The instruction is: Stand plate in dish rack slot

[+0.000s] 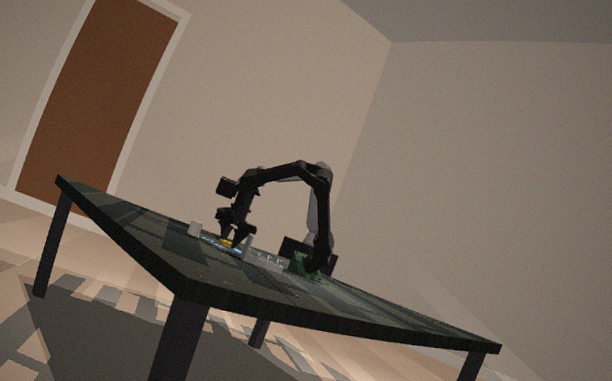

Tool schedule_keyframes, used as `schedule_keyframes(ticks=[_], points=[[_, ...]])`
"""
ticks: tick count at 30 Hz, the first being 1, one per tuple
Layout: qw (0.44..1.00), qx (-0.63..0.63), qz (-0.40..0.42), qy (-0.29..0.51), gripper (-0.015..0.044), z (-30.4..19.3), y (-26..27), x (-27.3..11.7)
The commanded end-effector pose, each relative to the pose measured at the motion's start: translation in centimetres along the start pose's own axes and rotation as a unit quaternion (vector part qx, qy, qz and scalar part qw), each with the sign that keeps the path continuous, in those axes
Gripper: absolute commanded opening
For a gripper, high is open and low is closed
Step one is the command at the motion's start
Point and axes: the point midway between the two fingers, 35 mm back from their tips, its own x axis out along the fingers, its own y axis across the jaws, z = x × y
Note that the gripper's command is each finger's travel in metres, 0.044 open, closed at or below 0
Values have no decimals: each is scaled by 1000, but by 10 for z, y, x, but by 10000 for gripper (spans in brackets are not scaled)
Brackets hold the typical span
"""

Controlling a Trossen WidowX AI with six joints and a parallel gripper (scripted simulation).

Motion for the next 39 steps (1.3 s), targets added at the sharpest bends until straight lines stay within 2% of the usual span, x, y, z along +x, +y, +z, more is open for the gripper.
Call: schedule_keyframes(ticks=[1, 3, 6, 14, 30, 35, 39], points=[[1000, 2, 1, -1, 300, 0, 0, 1], [1000, 2, 1, -1, 287, 0, 0, 1], [1000, 2, 1, -1, 208, 0, 0, -2], [1000, 3, -1, -1, 0, 4, -4, -40], [1000, 3, 0, 0, 0, 4, -3, -109], [1000, 14, -1, 0, 0, 4, 1, -113], [997, 80, -3, -1, 0, 7, 19, -116]])
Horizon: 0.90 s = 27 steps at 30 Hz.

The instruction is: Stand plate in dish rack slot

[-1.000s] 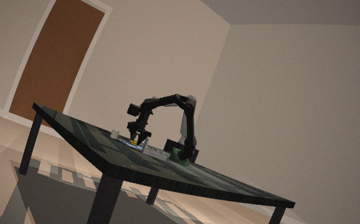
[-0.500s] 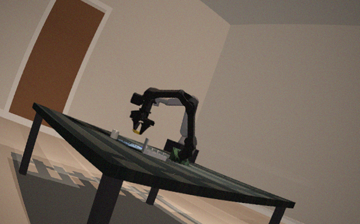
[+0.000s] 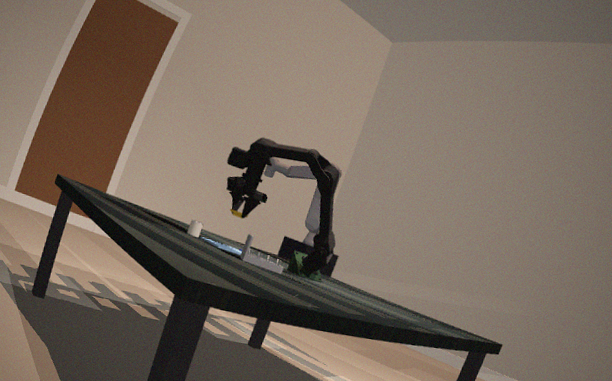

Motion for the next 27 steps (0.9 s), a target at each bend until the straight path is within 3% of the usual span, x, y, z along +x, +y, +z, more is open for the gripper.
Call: schedule_keyframes(ticks=[1, 14, 27], points=[[999, 52, -2, 0, 0, 1, 19, -4], [962, 273, -4, -6, 0, -2, 83, -12], [878, 479, -1, -10, 0, -16, 143, -13]])
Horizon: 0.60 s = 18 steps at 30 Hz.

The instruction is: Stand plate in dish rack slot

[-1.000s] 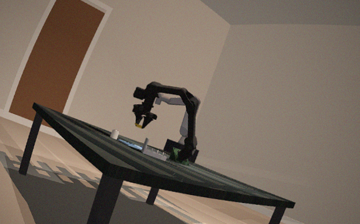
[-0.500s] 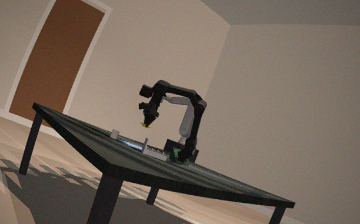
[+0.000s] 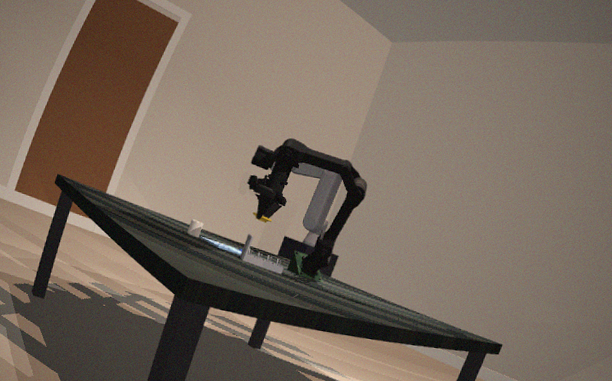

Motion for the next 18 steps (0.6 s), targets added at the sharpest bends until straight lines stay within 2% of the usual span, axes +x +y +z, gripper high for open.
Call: schedule_keyframes(ticks=[1, 18], points=[[998, 68, 2, 4, 0, -19, 6, 1], [936, 351, 7, 10, 0, -94, 21, 4]])
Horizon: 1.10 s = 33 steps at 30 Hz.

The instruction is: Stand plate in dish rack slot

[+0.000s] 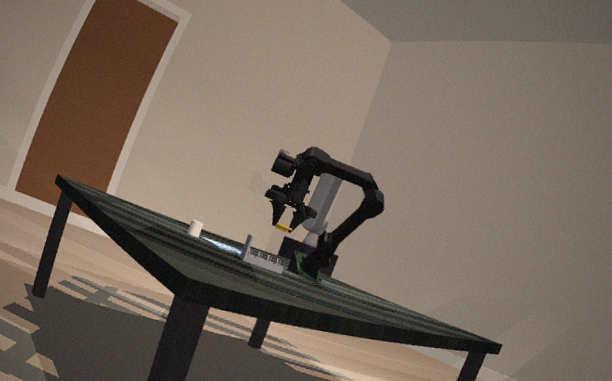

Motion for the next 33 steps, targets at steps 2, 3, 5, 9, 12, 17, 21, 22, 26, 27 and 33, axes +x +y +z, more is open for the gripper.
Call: schedule_keyframes(ticks=[2, 3, 5, 9, 12, 17, 21, 22, 26, 27, 33], points=[[996, 85, -1, 7, 0, -19, -13, 3], [995, 102, -1, 7, 0, -23, -15, 4], [991, 136, -2, 9, 0, -30, -20, 5], [979, 203, -2, 11, 0, -43, -30, 7], [970, 241, -3, 13, 0, -51, -37, 8], [970, 244, -3, 13, 0, -51, -37, 8], [972, 233, -9, -4, 0, -49, -40, 12], [974, 226, -13, -15, 0, -48, -42, 15], [978, 196, -28, -60, 0, -42, -49, 26], [979, 189, -31, -71, 0, -41, -51, 28], [979, 142, -46, -137, 0, -32, -59, 41]])
